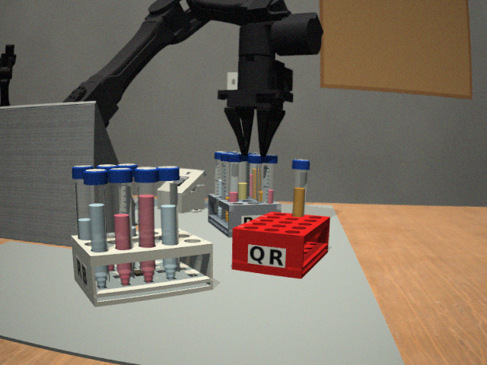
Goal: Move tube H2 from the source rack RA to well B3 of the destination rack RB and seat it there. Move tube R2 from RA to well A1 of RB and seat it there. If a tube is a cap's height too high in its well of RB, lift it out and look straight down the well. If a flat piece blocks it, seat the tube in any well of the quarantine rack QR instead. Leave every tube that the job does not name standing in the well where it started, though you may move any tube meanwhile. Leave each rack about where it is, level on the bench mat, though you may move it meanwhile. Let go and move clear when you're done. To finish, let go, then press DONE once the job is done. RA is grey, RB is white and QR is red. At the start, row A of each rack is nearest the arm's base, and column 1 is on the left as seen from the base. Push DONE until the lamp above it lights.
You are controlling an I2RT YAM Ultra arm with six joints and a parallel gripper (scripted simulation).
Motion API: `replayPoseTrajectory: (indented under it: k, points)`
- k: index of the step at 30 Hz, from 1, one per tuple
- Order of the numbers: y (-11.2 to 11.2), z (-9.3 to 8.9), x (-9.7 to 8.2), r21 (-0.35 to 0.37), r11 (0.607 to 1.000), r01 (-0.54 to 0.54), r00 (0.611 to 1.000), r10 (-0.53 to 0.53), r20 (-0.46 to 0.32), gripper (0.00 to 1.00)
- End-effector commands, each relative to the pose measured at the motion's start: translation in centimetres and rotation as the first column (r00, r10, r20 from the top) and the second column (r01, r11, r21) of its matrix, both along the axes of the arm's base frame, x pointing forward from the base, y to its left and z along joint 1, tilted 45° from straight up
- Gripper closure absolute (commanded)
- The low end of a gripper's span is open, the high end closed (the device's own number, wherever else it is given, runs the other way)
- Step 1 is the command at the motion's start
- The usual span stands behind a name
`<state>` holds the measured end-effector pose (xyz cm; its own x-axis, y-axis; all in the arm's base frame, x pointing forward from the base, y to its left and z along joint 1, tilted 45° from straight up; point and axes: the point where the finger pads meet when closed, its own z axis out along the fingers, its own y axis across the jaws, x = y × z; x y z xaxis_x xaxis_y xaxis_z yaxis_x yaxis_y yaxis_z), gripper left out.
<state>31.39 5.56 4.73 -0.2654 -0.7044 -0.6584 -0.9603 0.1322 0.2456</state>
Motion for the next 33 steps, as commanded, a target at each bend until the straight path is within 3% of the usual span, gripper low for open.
replayPoseTrajectory:
  k: [1, 9, 12, 13, 18, 29, 30, 33]
  points:
    - [-0.1, 0.7, 0.5, 0.010, 1.000, 0.022, 0.999, -0.022, 0.031, 0.70]
    - [0.3, 0.3, 0.0, 0.013, 1.000, 0.022, 1.000, -0.022, 0.019, 0.70]
    - [0.3, 0.4, 0.2, 0.012, 1.000, 0.021, 0.999, -0.021, 0.025, 0.70]
    - [0.1, 1.0, 1.1, 0.006, 1.000, 0.019, 0.998, -0.020, 0.055, 0.70]
    - [0.4, 0.1, 0.0, 0.013, 1.000, 0.022, 1.000, -0.022, 0.019, 0.70]
    - [0.3, 0.4, 0.3, 0.012, 1.000, 0.025, 0.999, -0.025, 0.028, 0.70]
    - [0.3, 0.4, 0.3, 0.012, 1.000, 0.025, 0.999, -0.025, 0.028, 1.00]
    - [0.3, 0.4, 0.3, 0.012, 1.000, 0.024, 0.999, -0.025, 0.028, 1.00]
